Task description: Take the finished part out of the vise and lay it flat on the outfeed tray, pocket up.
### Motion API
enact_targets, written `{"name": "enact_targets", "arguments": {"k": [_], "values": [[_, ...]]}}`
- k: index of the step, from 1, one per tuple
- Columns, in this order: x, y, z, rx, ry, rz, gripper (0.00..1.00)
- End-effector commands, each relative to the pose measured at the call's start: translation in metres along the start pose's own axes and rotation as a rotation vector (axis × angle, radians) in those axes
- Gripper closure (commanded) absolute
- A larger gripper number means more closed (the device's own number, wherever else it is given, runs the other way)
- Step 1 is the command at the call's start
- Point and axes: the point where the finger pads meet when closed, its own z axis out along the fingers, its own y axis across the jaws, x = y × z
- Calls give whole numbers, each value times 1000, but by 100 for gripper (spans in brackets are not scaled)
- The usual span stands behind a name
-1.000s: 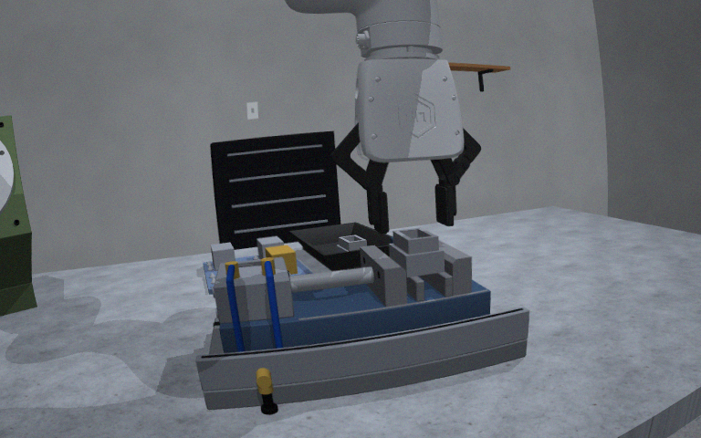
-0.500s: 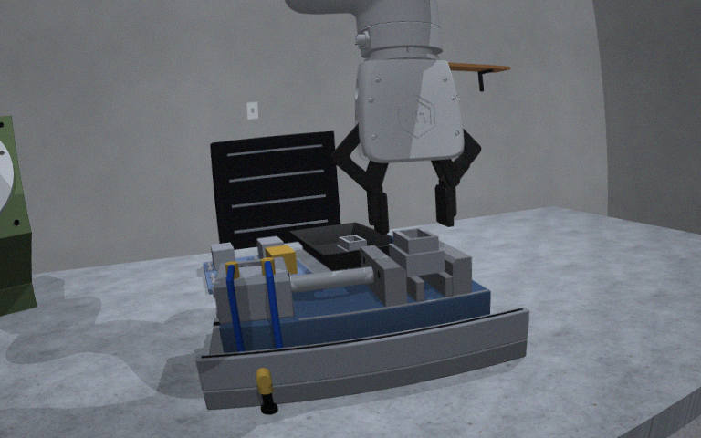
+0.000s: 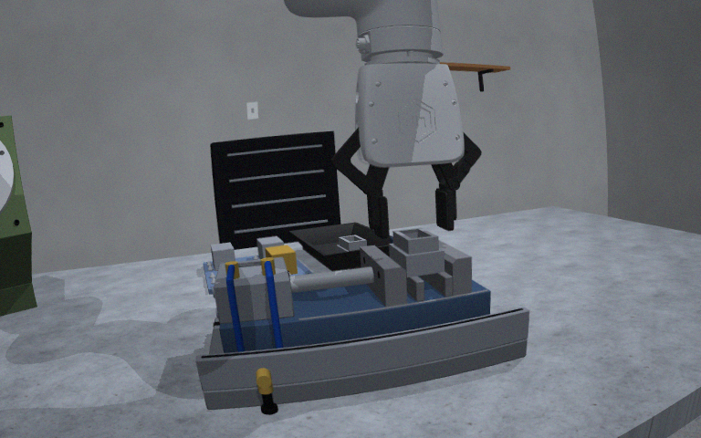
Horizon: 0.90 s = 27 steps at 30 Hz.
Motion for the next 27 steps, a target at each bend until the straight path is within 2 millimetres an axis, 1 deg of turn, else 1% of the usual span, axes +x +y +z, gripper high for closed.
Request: {"name": "enact_targets", "arguments": {"k": [1,27], "values": [[0,0,1,-1,0,0,31],[0,0,9,-1,0,0,31]]}}
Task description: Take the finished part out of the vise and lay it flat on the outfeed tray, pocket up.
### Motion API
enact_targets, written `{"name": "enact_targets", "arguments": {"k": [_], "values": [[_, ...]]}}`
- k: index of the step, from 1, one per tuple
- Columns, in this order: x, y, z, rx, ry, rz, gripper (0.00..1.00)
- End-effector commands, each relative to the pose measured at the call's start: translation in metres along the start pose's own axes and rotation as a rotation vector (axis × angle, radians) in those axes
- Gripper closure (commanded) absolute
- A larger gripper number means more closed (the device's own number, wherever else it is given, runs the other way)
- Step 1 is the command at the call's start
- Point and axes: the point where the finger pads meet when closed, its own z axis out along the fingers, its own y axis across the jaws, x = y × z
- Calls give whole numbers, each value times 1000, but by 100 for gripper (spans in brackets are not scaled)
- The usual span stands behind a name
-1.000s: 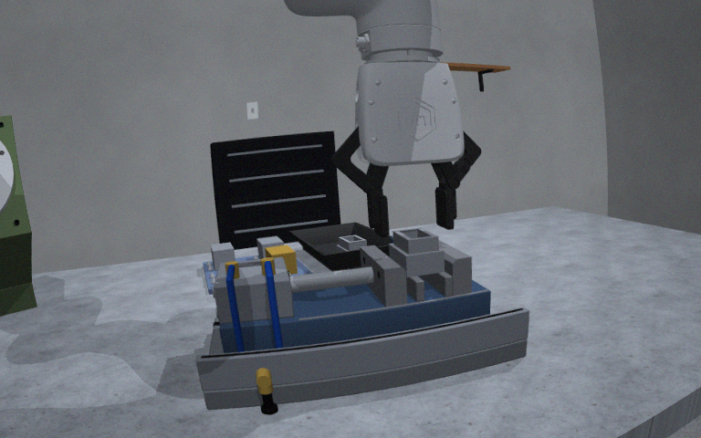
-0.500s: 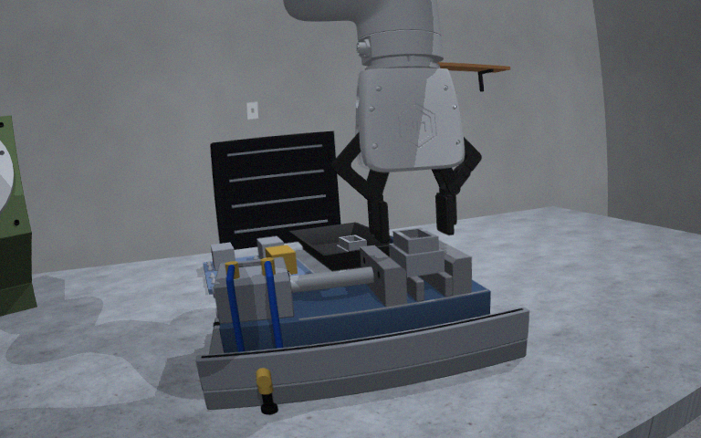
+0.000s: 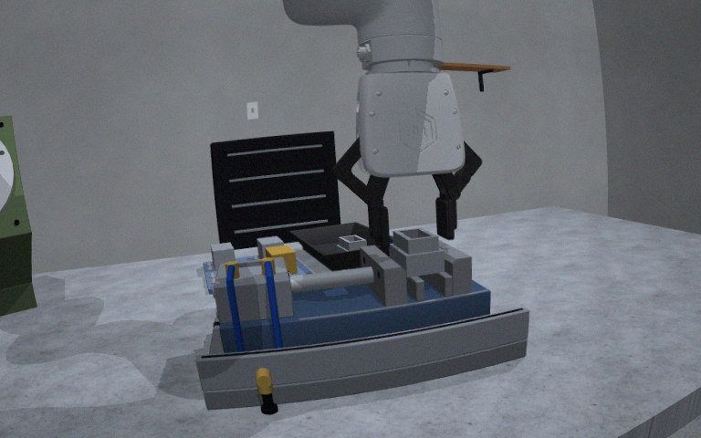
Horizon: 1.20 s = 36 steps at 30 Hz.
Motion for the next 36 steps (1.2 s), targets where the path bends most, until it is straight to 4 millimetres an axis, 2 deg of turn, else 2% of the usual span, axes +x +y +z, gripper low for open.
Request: {"name": "enact_targets", "arguments": {"k": [1,23,24,36], "values": [[0,0,0,-1,0,0,31],[0,0,1,-1,0,0,31],[0,0,1,-1,0,0,100],[0,0,1,-1,0,0,100]]}}
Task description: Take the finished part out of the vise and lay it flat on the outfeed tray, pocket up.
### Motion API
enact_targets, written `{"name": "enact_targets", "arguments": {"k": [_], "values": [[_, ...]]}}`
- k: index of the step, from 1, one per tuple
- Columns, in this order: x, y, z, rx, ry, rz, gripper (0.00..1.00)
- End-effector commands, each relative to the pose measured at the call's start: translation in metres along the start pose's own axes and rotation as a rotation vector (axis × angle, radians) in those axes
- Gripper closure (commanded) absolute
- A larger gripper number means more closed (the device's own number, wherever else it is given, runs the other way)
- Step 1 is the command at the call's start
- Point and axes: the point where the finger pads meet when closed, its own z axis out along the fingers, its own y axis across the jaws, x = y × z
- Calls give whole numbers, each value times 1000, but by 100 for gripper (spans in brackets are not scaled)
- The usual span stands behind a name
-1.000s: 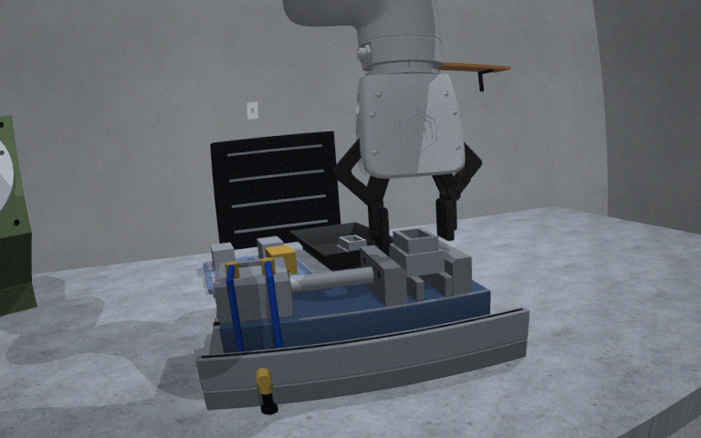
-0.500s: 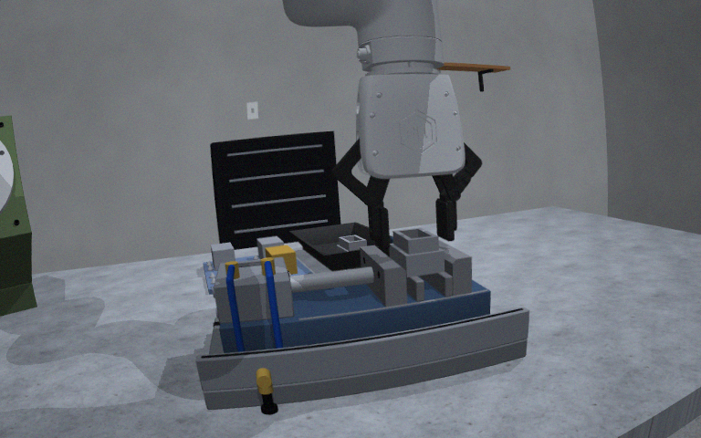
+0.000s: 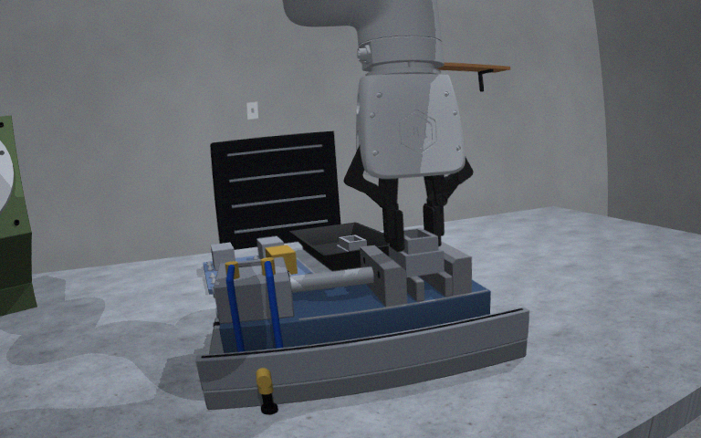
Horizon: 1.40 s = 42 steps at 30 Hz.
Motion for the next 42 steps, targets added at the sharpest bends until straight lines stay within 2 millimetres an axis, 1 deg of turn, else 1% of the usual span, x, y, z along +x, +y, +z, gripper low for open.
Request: {"name": "enact_targets", "arguments": {"k": [1,35,42], "values": [[0,0,0,-1,0,0,100],[0,0,0,-1,0,0,100],[0,0,-4,-1,0,0,100]]}}
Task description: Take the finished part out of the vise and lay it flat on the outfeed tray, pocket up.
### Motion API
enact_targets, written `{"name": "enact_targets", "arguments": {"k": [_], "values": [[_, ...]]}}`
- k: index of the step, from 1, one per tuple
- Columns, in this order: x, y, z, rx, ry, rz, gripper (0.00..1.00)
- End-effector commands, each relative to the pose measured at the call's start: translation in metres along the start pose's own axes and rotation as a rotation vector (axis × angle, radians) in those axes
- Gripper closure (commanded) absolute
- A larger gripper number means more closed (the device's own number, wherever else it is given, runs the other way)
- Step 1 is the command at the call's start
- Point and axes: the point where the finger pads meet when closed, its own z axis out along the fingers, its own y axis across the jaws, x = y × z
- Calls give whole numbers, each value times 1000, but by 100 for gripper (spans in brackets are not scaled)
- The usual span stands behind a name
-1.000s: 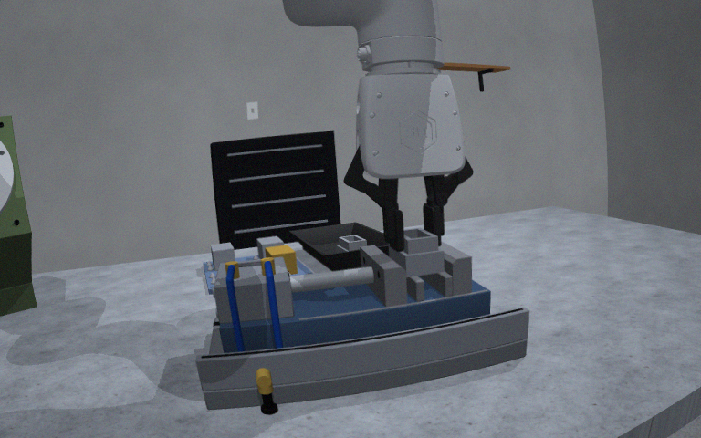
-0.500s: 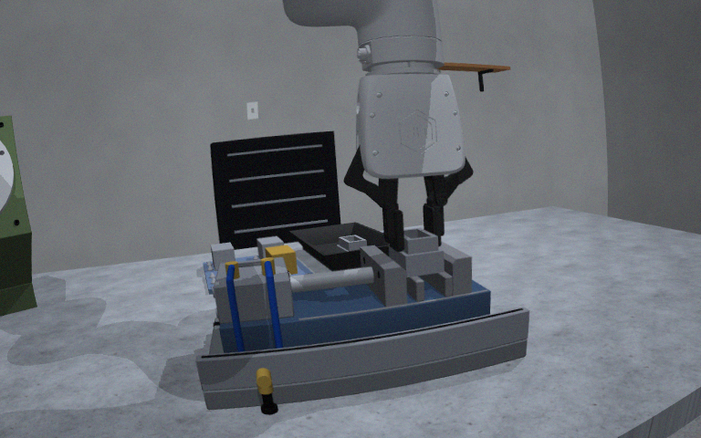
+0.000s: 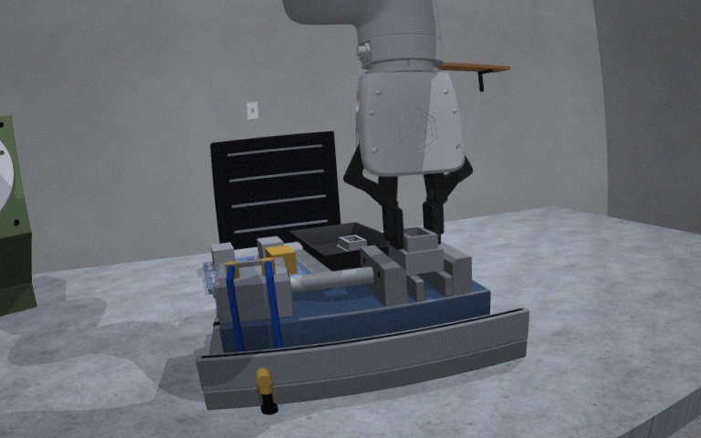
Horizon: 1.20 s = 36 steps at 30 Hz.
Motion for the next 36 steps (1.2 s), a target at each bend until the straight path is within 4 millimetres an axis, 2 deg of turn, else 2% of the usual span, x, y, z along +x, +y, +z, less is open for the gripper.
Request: {"name": "enact_targets", "arguments": {"k": [1,27,36], "values": [[0,1,-3,-1,0,1,100],[0,1,-39,-1,0,1,100],[0,1,-44,-1,0,1,100]]}}
